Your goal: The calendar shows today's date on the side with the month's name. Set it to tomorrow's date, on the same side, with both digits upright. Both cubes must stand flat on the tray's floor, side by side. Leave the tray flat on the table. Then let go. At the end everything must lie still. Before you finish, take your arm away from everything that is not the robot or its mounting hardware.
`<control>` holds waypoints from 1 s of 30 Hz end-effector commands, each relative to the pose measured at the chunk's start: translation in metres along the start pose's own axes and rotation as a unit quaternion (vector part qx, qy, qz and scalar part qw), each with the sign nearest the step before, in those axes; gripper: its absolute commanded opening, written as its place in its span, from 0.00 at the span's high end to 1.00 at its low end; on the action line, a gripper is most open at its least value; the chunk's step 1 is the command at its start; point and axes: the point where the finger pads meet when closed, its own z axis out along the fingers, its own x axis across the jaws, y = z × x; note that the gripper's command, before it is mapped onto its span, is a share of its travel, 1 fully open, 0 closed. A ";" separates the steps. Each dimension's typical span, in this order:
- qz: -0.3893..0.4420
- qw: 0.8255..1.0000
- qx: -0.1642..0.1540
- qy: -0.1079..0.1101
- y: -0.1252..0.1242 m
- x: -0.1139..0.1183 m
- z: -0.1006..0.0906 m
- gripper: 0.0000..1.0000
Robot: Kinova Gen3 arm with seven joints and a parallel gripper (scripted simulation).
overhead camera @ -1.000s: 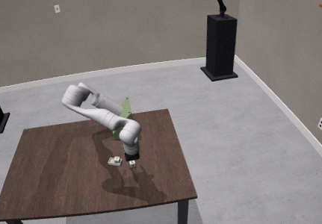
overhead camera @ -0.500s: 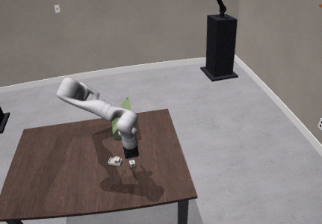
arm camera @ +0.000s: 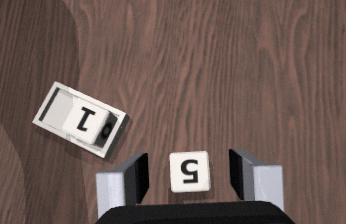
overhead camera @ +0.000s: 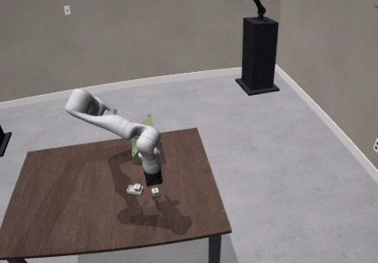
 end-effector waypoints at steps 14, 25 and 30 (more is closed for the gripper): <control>-0.002 0.996 -0.092 -0.001 -0.004 0.000 -0.003 0.00; -0.005 0.994 -0.113 0.003 -0.006 0.000 -0.004 0.00; -0.005 0.994 -0.113 0.003 -0.006 0.000 -0.004 0.00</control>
